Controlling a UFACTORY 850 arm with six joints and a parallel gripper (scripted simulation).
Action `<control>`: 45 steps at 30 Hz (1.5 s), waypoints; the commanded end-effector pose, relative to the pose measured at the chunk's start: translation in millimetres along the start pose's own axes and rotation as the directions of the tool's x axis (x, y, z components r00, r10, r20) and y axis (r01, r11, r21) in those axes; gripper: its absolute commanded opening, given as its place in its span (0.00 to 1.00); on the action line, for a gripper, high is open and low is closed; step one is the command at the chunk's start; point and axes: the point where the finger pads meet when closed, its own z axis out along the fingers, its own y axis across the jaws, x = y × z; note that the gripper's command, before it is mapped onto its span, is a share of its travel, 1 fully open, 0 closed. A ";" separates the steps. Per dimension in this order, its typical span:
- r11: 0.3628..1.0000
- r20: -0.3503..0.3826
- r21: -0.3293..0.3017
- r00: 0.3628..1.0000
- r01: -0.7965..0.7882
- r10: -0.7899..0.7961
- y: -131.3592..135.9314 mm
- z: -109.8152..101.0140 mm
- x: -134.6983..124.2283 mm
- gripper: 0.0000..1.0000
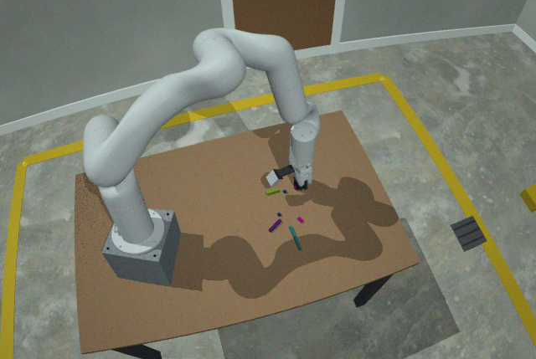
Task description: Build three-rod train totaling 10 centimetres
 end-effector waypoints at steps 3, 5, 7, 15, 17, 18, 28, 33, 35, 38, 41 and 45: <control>1.000 0.002 0.000 1.000 0.000 0.000 0.0 -0.8 -1.1 0.04; 1.000 0.002 0.000 1.000 0.000 0.000 0.0 -0.9 -1.1 0.04; 1.000 0.002 0.000 1.000 0.000 0.000 0.0 -2.3 -1.1 0.04; 1.000 0.002 0.000 1.000 0.000 0.000 0.0 -26.3 -1.0 0.04; 1.000 0.002 0.000 1.000 0.000 0.000 0.0 -40.3 -1.0 0.04; 1.000 0.002 0.000 1.000 0.000 0.000 0.0 -47.9 -1.0 0.04; 1.000 0.002 0.000 1.000 0.000 0.000 0.0 -100.2 -0.9 0.04; 1.000 0.002 0.000 1.000 0.000 0.000 0.0 -100.8 -0.9 0.04; 1.000 0.002 0.000 1.000 0.000 0.000 0.0 -100.8 -0.9 0.04; 1.000 0.002 0.000 1.000 0.000 0.000 0.0 -100.8 -0.9 0.04; 0.999 0.002 0.000 0.999 -0.034 0.034 -4.6 -100.8 -0.2 0.04; 0.978 0.002 0.000 0.978 -0.207 0.207 -28.5 -100.6 4.0 0.04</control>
